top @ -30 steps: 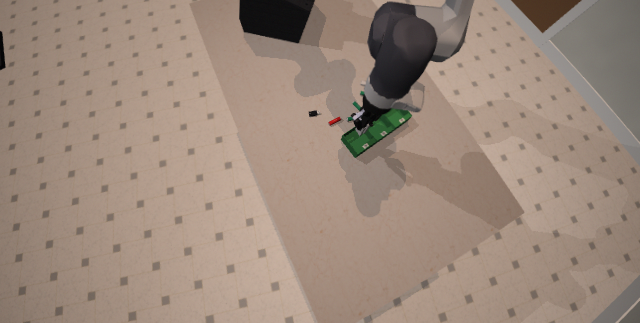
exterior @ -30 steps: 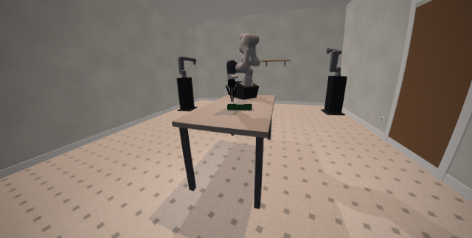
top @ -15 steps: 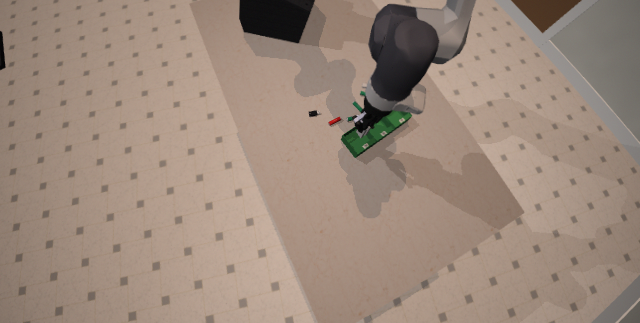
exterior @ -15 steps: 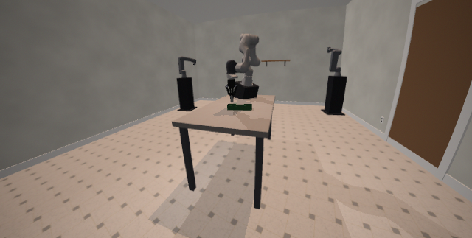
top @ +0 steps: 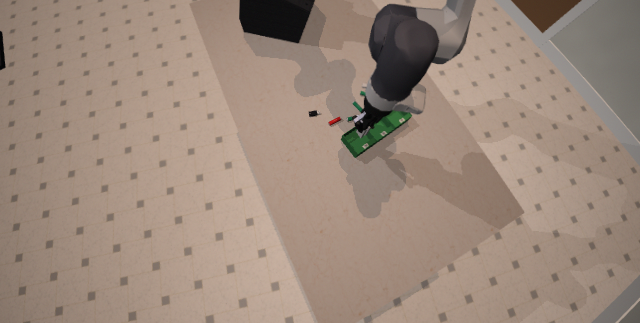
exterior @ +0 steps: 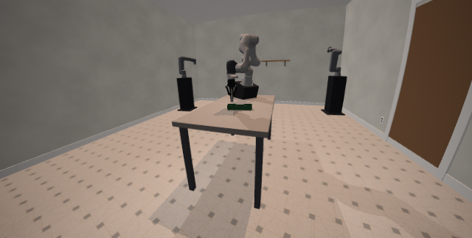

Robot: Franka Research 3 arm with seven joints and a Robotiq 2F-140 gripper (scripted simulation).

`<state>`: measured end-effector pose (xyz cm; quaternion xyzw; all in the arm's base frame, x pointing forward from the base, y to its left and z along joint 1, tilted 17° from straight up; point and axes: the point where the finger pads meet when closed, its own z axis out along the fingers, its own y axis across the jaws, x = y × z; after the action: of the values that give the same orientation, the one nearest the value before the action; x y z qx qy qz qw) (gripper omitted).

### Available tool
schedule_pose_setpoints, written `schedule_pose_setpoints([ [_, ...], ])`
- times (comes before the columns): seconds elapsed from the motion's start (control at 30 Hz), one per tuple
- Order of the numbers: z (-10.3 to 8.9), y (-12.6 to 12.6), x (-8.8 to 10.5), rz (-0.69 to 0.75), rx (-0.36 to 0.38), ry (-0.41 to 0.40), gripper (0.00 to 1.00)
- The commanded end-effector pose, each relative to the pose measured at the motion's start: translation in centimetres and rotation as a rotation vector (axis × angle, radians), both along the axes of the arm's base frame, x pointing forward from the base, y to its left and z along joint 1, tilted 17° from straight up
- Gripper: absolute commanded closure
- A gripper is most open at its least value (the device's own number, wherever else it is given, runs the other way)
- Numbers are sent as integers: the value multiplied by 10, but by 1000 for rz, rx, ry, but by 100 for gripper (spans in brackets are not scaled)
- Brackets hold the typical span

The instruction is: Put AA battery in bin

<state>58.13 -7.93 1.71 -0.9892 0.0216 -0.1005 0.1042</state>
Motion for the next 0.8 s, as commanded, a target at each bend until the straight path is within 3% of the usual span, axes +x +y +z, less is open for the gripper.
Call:
schedule_pose_setpoints([
  [0.0,1,0,2,10,-5,-6,95],
  [0.43,1,0,2,10,-5,-6,95],
  [0.77,-20,5,7,10,-5,-6,95],
])
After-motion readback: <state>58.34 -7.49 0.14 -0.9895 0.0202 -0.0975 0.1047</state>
